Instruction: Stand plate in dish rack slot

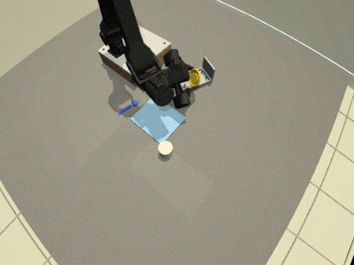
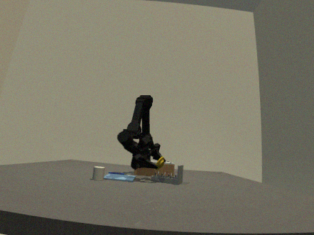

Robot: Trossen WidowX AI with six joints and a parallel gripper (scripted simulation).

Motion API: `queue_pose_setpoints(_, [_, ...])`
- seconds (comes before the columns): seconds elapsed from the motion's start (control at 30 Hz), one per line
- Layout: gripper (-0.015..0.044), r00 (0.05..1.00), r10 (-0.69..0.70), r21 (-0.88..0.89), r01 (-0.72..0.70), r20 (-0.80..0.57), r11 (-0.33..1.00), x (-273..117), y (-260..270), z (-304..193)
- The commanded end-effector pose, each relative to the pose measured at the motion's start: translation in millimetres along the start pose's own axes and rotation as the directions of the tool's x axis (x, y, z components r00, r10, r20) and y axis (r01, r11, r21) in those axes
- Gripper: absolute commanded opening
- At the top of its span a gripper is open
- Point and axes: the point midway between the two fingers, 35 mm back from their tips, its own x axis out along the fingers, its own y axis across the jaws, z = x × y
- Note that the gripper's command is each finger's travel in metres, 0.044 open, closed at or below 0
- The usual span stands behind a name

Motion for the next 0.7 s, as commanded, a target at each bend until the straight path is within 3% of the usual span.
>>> queue_pose_setpoints(0.0, [0.0, 0.996, 0.038, -0.101, -0.031, 0.076, 0.994, -3.2, 5.6, -6.1])
queue_pose_setpoints(0.4, [0.0, 0.951, 0.146, -0.417, -0.02, 0.273, 0.909, -18.6, 28.1, -14.7])
queue_pose_setpoints(0.67, [0.0, 0.947, 0.152, -0.434, -0.015, 0.283, 0.901, -19.7, 29.8, -15.1])
